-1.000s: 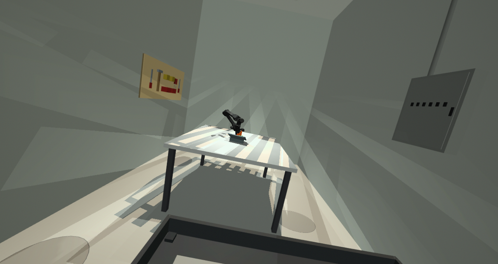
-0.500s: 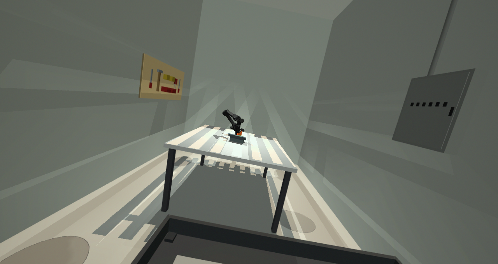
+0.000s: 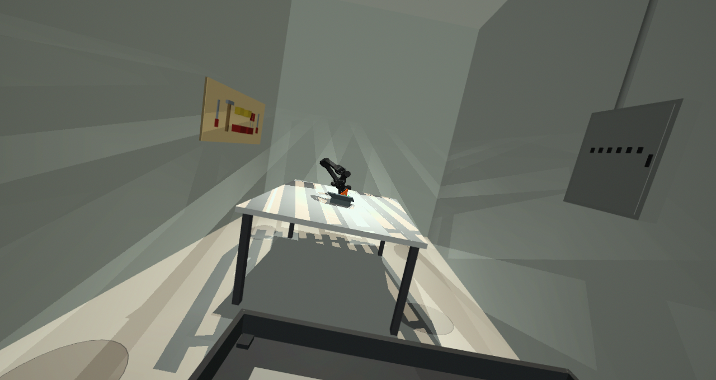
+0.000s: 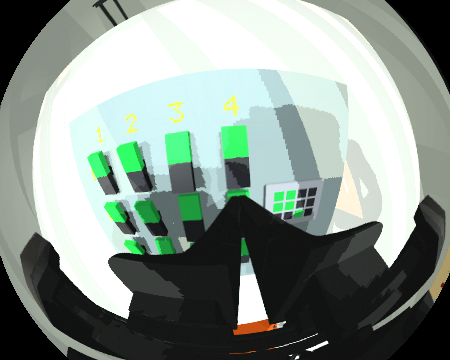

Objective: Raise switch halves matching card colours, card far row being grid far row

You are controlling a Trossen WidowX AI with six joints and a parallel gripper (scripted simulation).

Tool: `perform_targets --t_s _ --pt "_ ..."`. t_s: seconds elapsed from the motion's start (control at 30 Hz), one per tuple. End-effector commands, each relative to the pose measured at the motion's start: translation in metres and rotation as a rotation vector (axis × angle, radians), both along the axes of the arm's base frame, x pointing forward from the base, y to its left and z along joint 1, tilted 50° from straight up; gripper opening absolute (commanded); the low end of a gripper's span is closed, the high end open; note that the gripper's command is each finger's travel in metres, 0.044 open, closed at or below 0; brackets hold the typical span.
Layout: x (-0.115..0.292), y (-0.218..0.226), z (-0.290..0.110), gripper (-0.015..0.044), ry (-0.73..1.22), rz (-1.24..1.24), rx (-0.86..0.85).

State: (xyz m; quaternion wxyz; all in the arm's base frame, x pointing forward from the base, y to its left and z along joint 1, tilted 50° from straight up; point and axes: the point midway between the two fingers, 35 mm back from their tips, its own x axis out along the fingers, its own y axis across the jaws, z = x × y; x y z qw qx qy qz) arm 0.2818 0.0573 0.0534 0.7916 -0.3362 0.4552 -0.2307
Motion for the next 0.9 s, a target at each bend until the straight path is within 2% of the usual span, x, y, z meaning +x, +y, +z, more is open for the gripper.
perform_targets --t_s 0.0,0.17,0.4,0.67,0.87 --pt "-0.001 0.002 0.001 0.0000 0.000 0.001 0.000" --pt "-0.030 0.038 0.029 0.0000 -0.005 0.019 -0.005" --pt "-0.035 0.044 0.033 0.0000 -0.008 0.021 -0.008" --pt "-0.062 0.090 -0.045 0.0000 -0.007 0.022 -0.001" --pt "-0.065 0.092 -0.051 0.0000 -0.009 0.021 -0.002"
